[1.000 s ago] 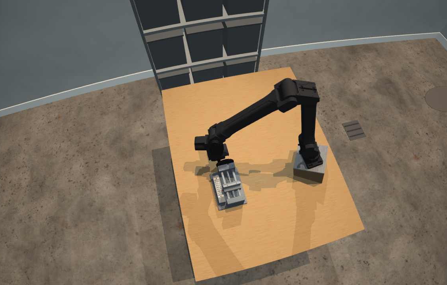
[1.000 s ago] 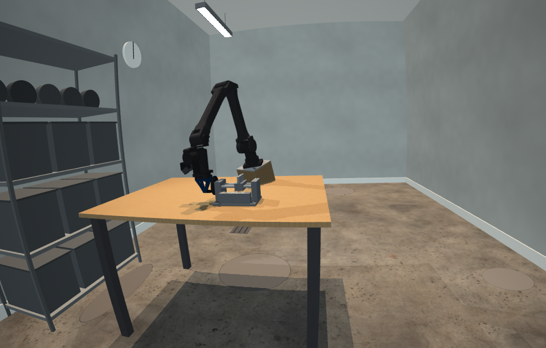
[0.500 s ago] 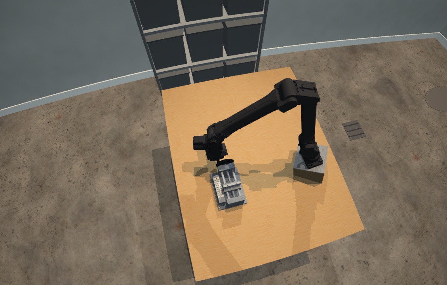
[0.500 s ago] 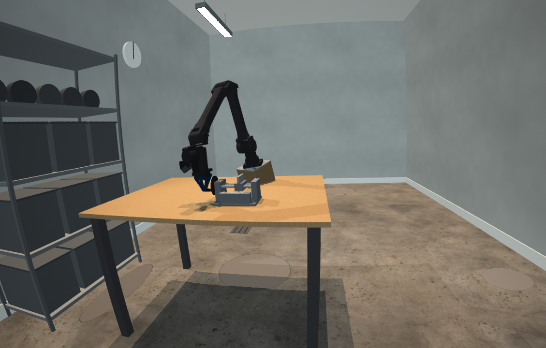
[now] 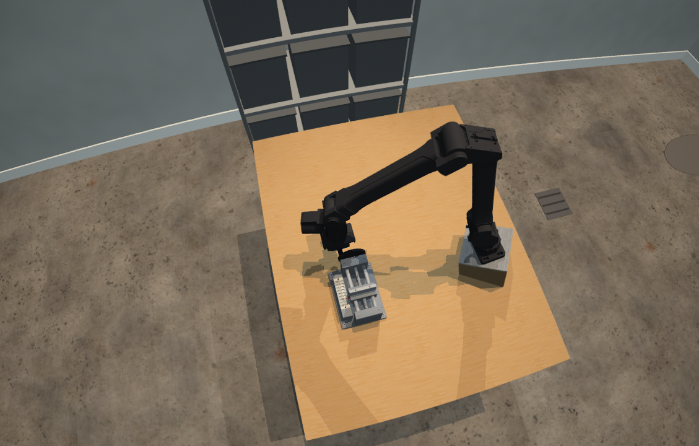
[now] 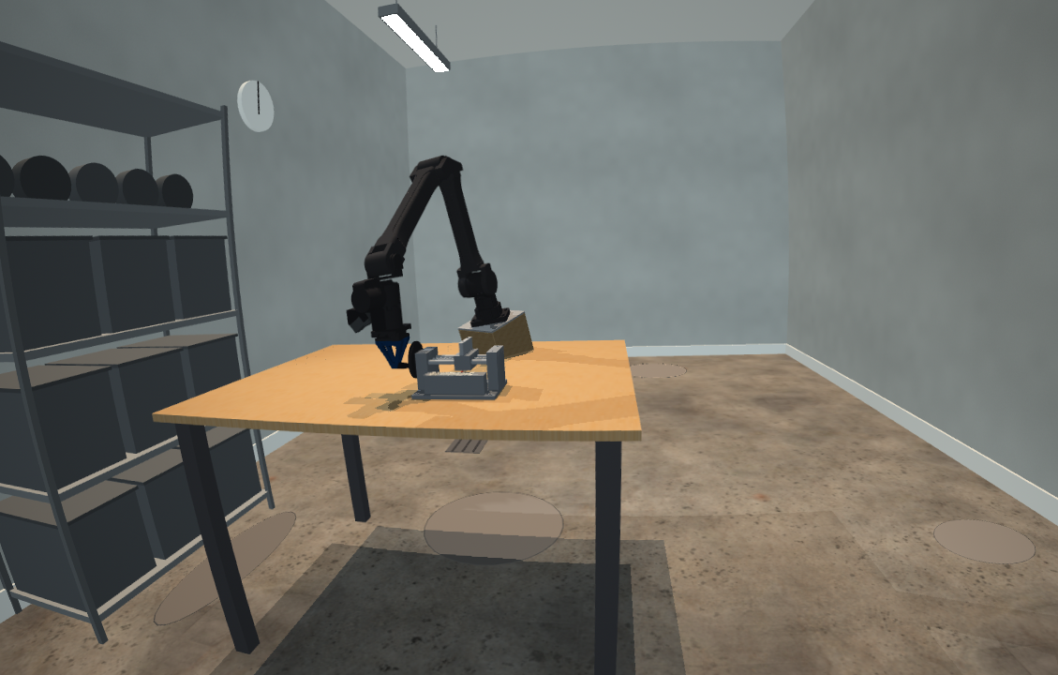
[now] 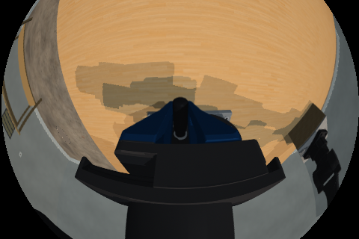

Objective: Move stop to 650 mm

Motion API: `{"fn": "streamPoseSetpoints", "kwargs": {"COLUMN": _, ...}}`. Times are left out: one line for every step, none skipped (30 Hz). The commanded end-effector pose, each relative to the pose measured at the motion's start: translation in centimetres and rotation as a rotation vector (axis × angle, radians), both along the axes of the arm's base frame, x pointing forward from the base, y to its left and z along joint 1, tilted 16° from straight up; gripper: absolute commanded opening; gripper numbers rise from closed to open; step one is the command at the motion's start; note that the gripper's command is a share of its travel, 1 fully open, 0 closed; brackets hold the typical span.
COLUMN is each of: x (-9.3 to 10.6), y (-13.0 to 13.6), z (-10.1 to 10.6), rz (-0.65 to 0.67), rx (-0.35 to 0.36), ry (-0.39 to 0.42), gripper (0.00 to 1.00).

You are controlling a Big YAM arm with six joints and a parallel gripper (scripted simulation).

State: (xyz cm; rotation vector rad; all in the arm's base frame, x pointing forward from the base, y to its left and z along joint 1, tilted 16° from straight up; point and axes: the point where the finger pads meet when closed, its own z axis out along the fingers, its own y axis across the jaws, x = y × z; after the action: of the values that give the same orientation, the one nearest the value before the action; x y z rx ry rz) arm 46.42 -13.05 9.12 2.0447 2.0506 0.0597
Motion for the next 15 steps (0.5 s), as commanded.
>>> {"fn": "streamPoseSetpoints", "kwargs": {"x": 2.43, "y": 0.36, "z": 5.62, "rz": 0.007, "rx": -0.024, "ry": -0.107, "gripper": 0.06}}
{"fn": "streamPoseSetpoints", "kwargs": {"x": 2.38, "y": 0.37, "z": 5.70, "rz": 0.007, "rx": -0.024, "ry": -0.107, "gripper": 0.06}}
{"fn": "streamPoseSetpoints", "kwargs": {"x": 2.35, "y": 0.38, "z": 5.76, "rz": 0.007, "rx": -0.025, "ry": -0.107, "gripper": 0.06}}
{"fn": "streamPoseSetpoints", "kwargs": {"x": 2.33, "y": 0.39, "z": 5.80, "rz": 0.008, "rx": -0.025, "ry": -0.107, "gripper": 0.06}}
{"fn": "streamPoseSetpoints", "kwargs": {"x": 2.32, "y": 0.39, "z": 5.82, "rz": 0.008, "rx": -0.025, "ry": -0.107, "gripper": 0.06}}
{"fn": "streamPoseSetpoints", "kwargs": {"x": 2.32, "y": 0.39, "z": 5.82, "rz": 0.008, "rx": -0.025, "ry": -0.107, "gripper": 0.06}}
{"fn": "streamPoseSetpoints", "kwargs": {"x": 2.31, "y": 0.39, "z": 5.82, "rz": 0.008, "rx": -0.025, "ry": -0.107, "gripper": 0.06}}
{"fn": "streamPoseSetpoints", "kwargs": {"x": 2.29, "y": 0.39, "z": 5.84, "rz": 0.008, "rx": -0.025, "ry": -0.107, "gripper": 0.06}}
{"fn": "streamPoseSetpoints", "kwargs": {"x": 2.24, "y": 0.40, "z": 5.89, "rz": 0.009, "rx": -0.025, "ry": -0.107, "gripper": 0.06}}
{"fn": "streamPoseSetpoints", "kwargs": {"x": 2.16, "y": 0.41, "z": 5.97, "rz": 0.009, "rx": -0.025, "ry": -0.107, "gripper": 0.06}}
{"fn": "streamPoseSetpoints", "kwargs": {"x": 2.04, "y": 0.43, "z": 6.08, "rz": 0.010, "rx": -0.025, "ry": -0.107, "gripper": 0.06}}
{"fn": "streamPoseSetpoints", "kwargs": {"x": 2.04, "y": 0.43, "z": 6.08, "rz": 0.010, "rx": -0.025, "ry": -0.107, "gripper": 0.06}}
{"fn": "streamPoseSetpoints", "kwargs": {"x": 2.04, "y": 0.43, "z": 6.08, "rz": 0.010, "rx": -0.025, "ry": -0.107, "gripper": 0.06}}
{"fn": "streamPoseSetpoints", "kwargs": {"x": 1.90, "y": 0.45, "z": 6.22, "rz": 0.011, "rx": -0.025, "ry": -0.107, "gripper": 0.06}}
{"fn": "streamPoseSetpoints", "kwargs": {"x": 1.74, "y": 0.48, "z": 6.37, "rz": 0.011, "rx": -0.025, "ry": -0.107, "gripper": 0.06}}
